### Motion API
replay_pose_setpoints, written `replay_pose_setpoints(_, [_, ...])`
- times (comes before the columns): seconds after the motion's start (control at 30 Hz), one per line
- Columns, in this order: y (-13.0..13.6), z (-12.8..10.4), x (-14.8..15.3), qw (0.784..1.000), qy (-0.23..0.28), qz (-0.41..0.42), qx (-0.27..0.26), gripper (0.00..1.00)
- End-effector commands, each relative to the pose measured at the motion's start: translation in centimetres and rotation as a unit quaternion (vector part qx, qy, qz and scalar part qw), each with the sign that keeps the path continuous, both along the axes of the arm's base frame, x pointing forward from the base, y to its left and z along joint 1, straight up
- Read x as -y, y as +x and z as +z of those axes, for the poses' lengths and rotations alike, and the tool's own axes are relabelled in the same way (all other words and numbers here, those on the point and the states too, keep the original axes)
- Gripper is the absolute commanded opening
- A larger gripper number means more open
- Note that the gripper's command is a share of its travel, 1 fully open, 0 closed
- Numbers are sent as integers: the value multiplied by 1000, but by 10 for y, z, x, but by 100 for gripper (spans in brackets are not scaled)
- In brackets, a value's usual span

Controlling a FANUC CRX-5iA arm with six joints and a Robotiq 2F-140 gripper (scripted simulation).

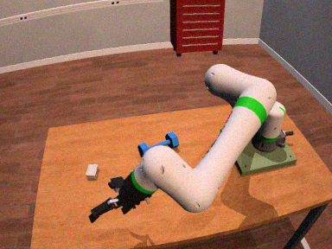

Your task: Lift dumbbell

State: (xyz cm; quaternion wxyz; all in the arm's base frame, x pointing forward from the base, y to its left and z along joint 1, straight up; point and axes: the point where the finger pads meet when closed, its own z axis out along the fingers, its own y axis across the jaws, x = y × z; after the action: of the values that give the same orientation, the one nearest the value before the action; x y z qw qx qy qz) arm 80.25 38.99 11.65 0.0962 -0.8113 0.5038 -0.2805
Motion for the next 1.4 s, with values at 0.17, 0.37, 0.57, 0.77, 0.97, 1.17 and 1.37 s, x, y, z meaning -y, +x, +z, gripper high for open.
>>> replay_pose_setpoints(0.17, [1,2,0,1000,1,0,1,100])
replay_pose_setpoints(0.37, [1,2,0,1000,1,0,1,100])
replay_pose_setpoints(0.57, [0,2,0,1000,1,0,1,100])
replay_pose_setpoints(0.77, [-3,11,25,1000,-16,12,-14,100])
replay_pose_setpoints(0.97, [-19,34,92,996,-56,49,-58,100])
replay_pose_setpoints(1.17, [-37,51,143,988,-82,84,-96,100])
replay_pose_setpoints(1.37, [-62,68,193,977,-102,127,-136,100])
